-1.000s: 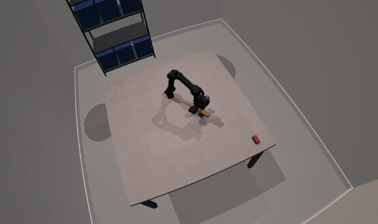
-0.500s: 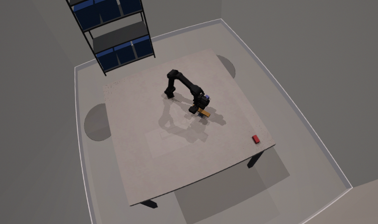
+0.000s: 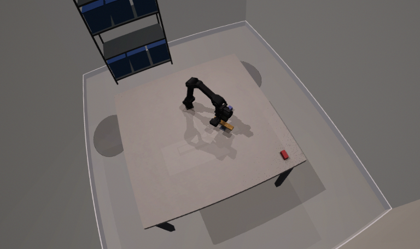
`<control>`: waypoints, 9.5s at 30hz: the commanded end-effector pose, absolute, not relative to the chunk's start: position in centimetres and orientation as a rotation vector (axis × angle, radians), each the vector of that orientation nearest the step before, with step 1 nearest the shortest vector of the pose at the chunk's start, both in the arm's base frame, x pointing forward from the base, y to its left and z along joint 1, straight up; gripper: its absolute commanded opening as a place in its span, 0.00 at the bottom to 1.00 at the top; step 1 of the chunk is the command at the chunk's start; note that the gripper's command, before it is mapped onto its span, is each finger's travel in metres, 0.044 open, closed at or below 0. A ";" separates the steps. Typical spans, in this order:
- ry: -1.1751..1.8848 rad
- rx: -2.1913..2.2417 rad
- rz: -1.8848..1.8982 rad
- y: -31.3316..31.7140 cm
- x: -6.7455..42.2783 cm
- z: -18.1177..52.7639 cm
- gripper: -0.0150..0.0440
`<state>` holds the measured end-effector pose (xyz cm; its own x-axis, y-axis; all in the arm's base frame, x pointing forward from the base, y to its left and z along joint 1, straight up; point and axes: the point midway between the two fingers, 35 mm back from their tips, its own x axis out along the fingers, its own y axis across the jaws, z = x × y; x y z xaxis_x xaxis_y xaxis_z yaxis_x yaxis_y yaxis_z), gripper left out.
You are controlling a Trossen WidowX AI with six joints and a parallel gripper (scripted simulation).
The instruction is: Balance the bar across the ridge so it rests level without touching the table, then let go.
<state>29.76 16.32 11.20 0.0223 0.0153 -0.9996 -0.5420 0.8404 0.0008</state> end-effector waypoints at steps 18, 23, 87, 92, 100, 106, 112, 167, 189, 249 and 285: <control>1.496 -0.446 0.455 16.3 29.8 10.9 0.25; 1.496 -0.446 0.455 16.3 29.8 10.9 0.25; 1.496 -0.446 0.455 16.3 29.8 10.4 0.25; 1.496 -0.446 0.455 16.3 29.8 10.3 0.25; 1.496 -0.446 0.455 16.3 29.8 10.3 0.25; 1.496 -0.446 0.455 16.3 29.8 10.4 0.25; 1.496 -0.446 0.455 16.3 29.8 10.5 0.25; 1.496 -0.446 0.455 16.2 29.8 10.6 0.25; 1.496 -0.446 0.455 16.3 29.8 10.6 0.25; 1.496 -0.443 0.452 16.3 29.8 10.6 0.25; 1.496 -0.443 0.452 16.3 29.8 10.6 0.54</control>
